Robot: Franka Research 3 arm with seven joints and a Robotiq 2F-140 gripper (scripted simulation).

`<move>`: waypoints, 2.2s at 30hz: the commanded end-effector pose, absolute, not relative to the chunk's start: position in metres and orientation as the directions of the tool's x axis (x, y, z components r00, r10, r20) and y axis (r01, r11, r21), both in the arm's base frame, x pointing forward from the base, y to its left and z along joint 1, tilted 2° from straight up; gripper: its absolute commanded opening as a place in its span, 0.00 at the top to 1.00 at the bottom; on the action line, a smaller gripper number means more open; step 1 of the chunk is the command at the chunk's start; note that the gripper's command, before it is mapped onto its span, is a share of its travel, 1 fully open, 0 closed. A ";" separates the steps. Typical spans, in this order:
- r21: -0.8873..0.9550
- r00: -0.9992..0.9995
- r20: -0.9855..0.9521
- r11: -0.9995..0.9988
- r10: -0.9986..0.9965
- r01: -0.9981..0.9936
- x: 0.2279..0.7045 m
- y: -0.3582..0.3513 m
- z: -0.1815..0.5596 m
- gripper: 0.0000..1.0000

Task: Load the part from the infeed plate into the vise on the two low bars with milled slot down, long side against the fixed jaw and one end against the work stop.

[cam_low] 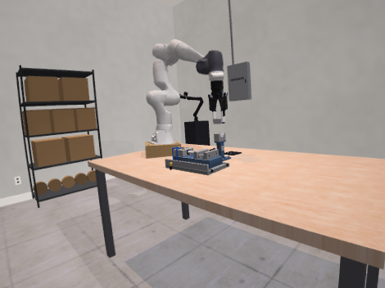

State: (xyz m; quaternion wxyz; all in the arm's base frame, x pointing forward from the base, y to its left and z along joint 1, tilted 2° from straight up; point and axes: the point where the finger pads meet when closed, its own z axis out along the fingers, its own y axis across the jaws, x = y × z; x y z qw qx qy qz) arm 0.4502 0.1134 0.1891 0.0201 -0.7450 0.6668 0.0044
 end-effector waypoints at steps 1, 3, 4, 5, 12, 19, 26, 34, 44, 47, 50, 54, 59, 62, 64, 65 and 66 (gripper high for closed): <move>-0.023 0.112 -0.036 -0.112 -0.993 -0.993 0.450 0.113 0.192 1.00; -0.023 0.112 -0.036 -0.112 -0.993 -0.993 0.450 0.113 0.192 1.00; -0.023 0.112 -0.036 -0.112 -0.993 -0.993 0.450 0.113 0.192 1.00; -0.023 0.112 -0.036 -0.112 -0.993 -0.993 0.450 0.113 0.192 1.00; -0.023 0.110 -0.036 -0.109 -0.993 -0.994 0.450 0.113 0.192 1.00; -0.020 0.090 -0.036 -0.090 -0.995 -0.996 0.452 0.110 0.192 1.00; -0.013 0.039 -0.034 -0.039 -0.999 -0.999 0.456 0.104 0.191 1.00; 0.002 -0.086 -0.029 0.086 -0.996 -0.996 0.465 0.089 0.189 1.00; 0.017 -0.270 -0.020 0.270 -0.963 -0.963 0.479 0.064 0.186 1.00; 0.021 -0.322 -0.018 0.322 -0.947 -0.947 0.483 0.057 0.186 1.00; 0.025 -0.395 -0.014 0.394 -0.919 -0.919 0.489 0.046 0.185 1.00; 0.026 -0.429 -0.013 0.429 -0.903 -0.903 0.492 0.041 0.184 1.00; 0.030 -0.536 -0.008 0.535 -0.844 -0.844 0.501 0.024 0.184 1.00; 0.031 -0.583 -0.007 0.583 -0.812 -0.812 0.505 0.016 0.183 1.00; 0.031 -0.612 -0.006 0.612 -0.791 -0.790 0.507 0.010 0.183 1.00; 0.031 -0.627 -0.006 0.626 -0.779 -0.779 0.508 0.008 0.183 1.00; 0.031 -0.637 -0.005 0.636 -0.771 -0.771 0.509 0.006 0.183 1.00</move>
